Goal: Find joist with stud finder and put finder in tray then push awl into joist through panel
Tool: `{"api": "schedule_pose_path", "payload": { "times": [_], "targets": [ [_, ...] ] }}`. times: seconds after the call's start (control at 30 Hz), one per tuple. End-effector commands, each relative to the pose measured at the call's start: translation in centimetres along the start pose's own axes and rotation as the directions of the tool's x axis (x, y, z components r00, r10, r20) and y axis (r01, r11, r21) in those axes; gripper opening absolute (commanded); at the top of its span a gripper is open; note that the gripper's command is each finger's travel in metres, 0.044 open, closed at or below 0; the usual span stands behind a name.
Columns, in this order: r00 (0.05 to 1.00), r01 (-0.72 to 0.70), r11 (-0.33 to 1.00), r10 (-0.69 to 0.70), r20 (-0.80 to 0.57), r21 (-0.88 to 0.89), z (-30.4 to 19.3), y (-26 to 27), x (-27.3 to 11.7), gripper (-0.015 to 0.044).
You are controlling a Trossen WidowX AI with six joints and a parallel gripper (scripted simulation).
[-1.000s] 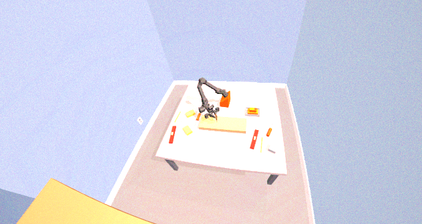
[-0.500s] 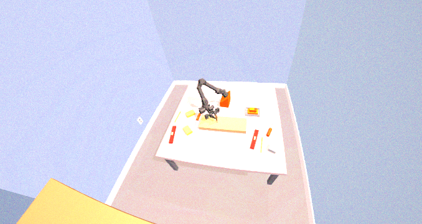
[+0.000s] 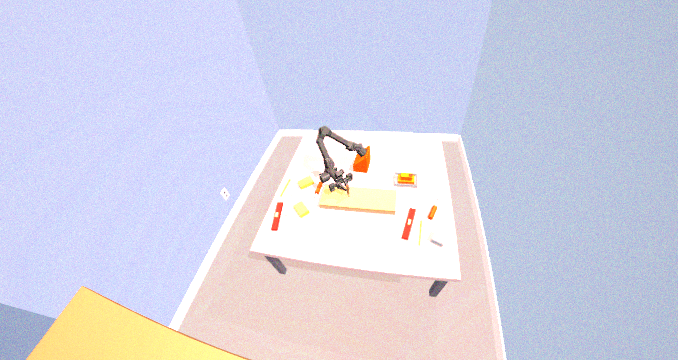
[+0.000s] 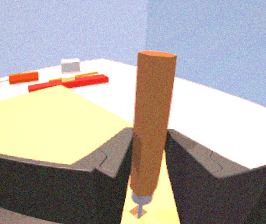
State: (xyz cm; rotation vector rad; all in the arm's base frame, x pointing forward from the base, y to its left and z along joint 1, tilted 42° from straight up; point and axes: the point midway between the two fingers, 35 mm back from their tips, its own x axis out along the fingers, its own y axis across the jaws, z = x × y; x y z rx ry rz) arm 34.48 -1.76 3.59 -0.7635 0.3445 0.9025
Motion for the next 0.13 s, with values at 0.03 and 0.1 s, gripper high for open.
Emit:
{"api": "schedule_pose_path", "payload": {
  "times": [0.03, 0.1],
  "targets": [
    [1.0, 0.0, 1.0, 0.0, 0.0, 0.0, 0.03, 0.0, -0.01, 0.0],
    [1.0, 0.0, 1.0, 0.0, 0.0, 0.0, 0.03, 0.0, -0.01, 0.0]
  ]
}}
